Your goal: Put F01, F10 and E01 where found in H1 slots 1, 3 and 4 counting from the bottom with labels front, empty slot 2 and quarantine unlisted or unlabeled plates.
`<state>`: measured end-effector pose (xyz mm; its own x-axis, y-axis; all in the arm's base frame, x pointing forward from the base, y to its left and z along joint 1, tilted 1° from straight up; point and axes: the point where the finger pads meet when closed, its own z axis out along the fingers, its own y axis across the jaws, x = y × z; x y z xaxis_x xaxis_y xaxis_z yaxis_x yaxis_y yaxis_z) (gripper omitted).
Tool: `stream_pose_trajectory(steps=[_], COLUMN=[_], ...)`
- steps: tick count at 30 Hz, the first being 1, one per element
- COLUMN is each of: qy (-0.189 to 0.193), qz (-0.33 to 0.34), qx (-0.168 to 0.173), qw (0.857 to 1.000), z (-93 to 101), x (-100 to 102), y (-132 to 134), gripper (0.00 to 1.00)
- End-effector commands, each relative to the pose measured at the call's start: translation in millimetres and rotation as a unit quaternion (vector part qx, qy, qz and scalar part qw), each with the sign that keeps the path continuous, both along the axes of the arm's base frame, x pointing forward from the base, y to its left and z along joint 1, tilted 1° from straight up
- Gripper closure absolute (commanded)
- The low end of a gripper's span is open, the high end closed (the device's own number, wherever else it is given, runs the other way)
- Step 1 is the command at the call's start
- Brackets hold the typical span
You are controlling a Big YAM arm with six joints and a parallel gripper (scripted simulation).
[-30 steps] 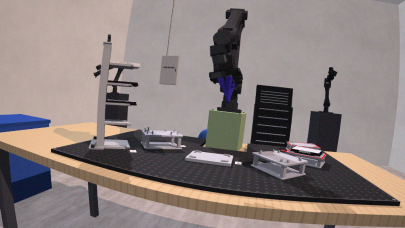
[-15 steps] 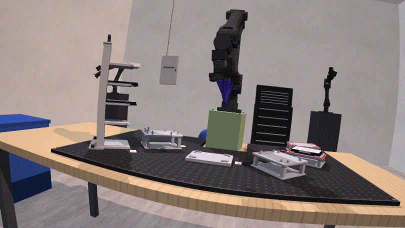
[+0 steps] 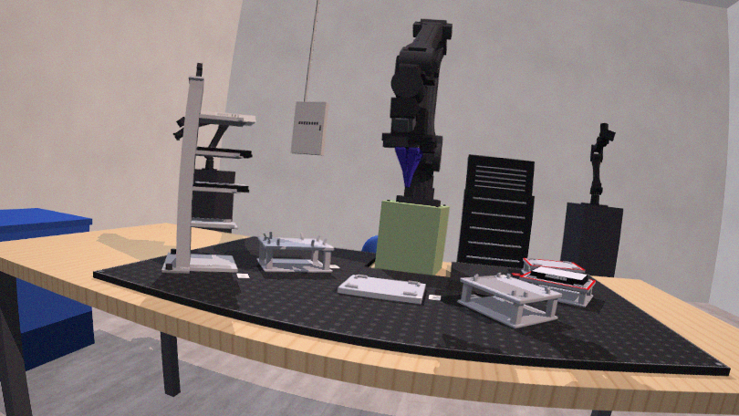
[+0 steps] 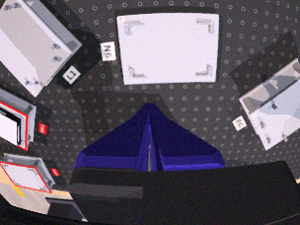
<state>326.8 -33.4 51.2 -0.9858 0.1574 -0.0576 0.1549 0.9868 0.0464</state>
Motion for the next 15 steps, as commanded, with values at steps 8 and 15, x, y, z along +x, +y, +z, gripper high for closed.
stream_pose_trajectory(steps=[8, 15], qy=[0.010, -0.004], qz=[0.018, 0.018], qx=[-0.013, -0.016], qw=[1.000, 1.000], z=[29.7, 48.6], x=[-14, -9], y=[-8, -14], gripper=[1.00, 1.00])
